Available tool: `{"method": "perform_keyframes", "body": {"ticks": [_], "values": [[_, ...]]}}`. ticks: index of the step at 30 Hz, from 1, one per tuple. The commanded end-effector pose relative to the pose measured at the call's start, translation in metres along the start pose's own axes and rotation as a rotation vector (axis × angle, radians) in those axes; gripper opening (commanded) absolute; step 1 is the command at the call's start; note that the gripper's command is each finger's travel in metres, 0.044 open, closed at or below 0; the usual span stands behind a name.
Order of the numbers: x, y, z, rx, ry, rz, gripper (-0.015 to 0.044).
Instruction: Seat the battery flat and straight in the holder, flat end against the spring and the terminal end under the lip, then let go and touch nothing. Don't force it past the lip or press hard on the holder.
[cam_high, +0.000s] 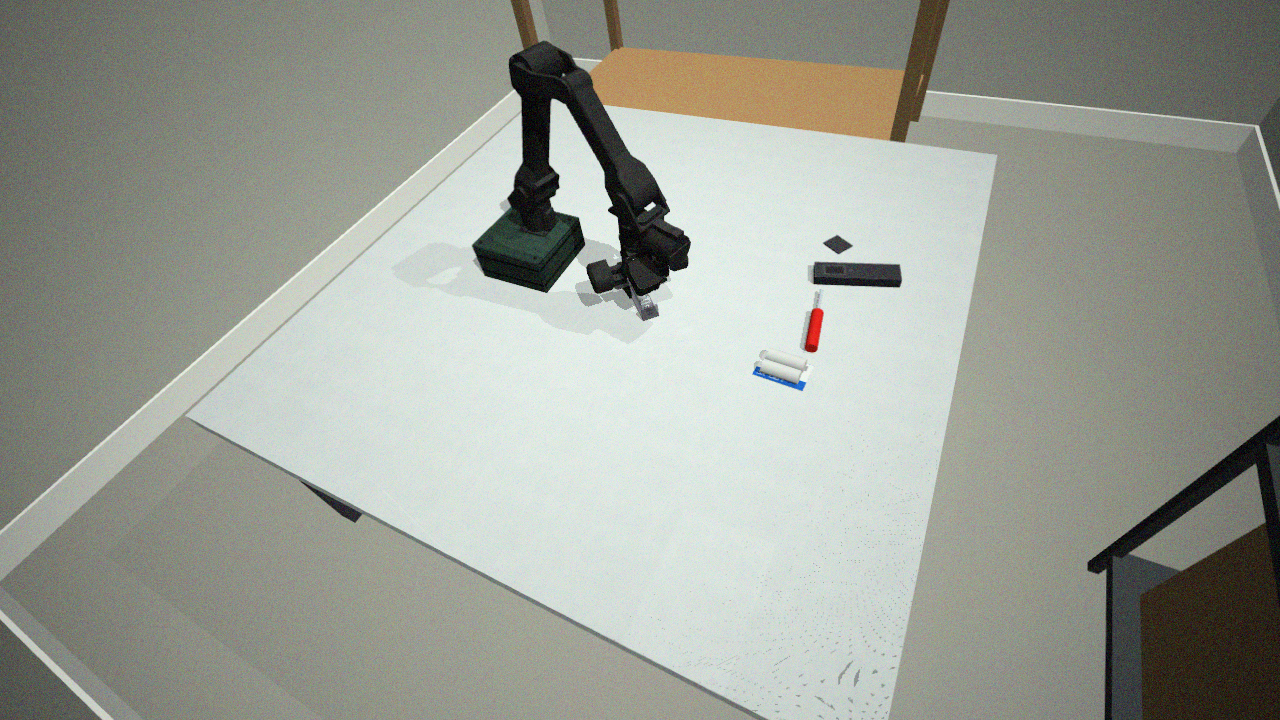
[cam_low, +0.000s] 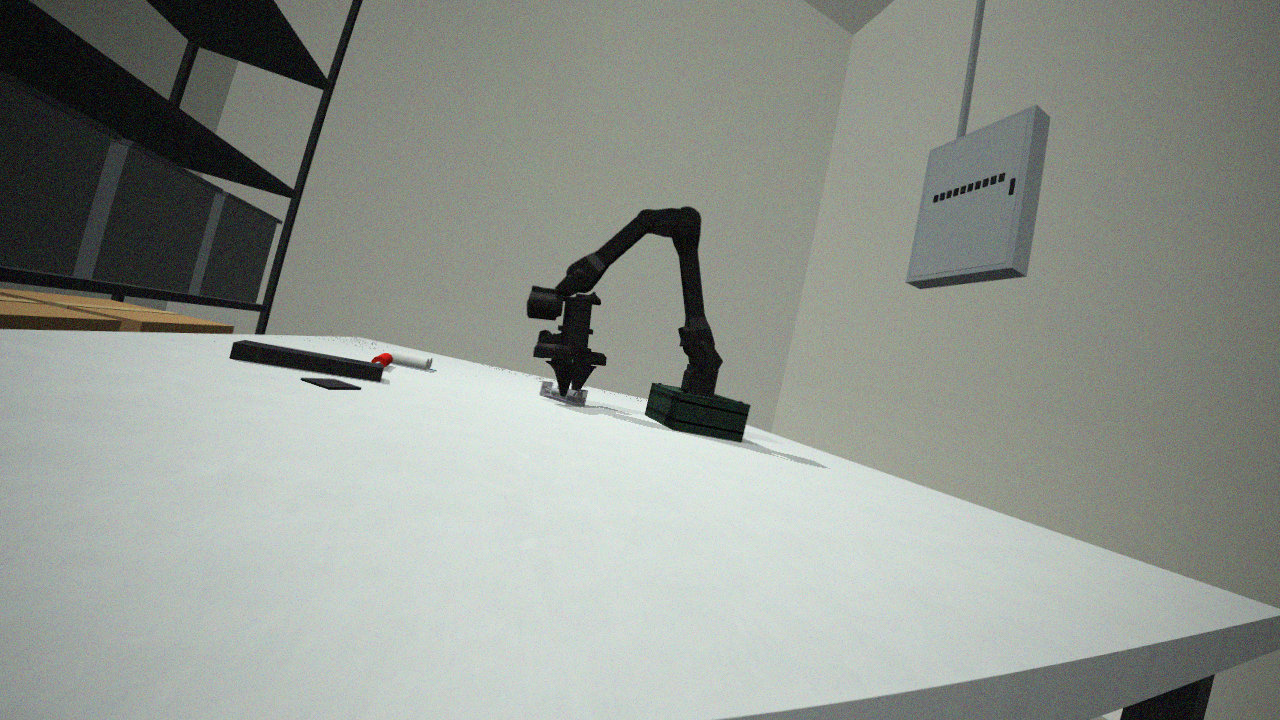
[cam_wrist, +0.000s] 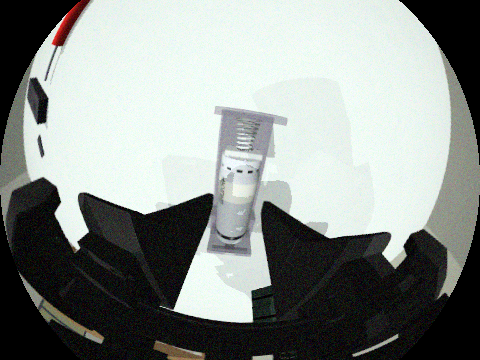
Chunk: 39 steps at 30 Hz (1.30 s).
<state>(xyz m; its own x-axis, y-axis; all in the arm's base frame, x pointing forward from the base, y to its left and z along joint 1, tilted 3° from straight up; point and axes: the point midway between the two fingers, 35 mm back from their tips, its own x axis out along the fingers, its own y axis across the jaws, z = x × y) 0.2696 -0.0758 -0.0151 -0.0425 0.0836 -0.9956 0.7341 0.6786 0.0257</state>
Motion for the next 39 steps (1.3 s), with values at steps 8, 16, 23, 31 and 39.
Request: {"method": "perform_keyframes", "body": {"ticks": [8,16,23,31,39], "values": [[-0.015,0.001,0.000,0.000,-0.006,0.004,0.0234],[-0.084,-0.002,-0.009,-0.002,-0.011,0.006,0.0440],[-0.084,-0.002,-0.009,-0.002,-0.011,0.007,0.0440],[-0.084,-0.002,-0.009,-0.002,-0.011,0.007,0.0440],[-0.084,-0.002,-0.009,-0.002,-0.011,0.007,0.0440]]}}
